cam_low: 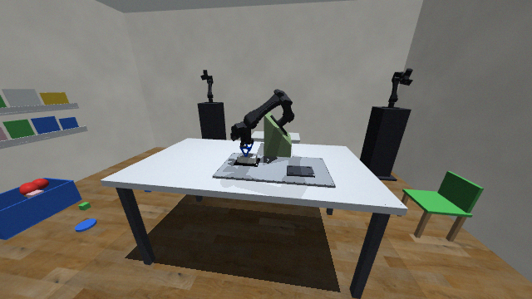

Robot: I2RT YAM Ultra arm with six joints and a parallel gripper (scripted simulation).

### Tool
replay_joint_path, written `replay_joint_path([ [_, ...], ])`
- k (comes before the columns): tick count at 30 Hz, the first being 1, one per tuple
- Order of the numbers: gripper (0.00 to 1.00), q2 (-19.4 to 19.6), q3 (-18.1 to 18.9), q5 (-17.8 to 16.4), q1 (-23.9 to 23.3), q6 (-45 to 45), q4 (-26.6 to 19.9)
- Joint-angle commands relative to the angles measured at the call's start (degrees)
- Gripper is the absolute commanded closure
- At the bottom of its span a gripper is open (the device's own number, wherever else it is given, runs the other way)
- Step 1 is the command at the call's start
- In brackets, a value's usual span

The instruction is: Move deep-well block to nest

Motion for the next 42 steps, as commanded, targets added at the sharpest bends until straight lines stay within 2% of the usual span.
replay_joint_path([
  [1,0.0,0.0,-0.1,-0.1,-0.1,0.9,1.4],
  [28,0.0,4.0,-1.1,-2.1,4.5,6.4,10.0],
  [42,0.0,4.4,-1.2,-2.3,4.9,7.0,10.9],
])
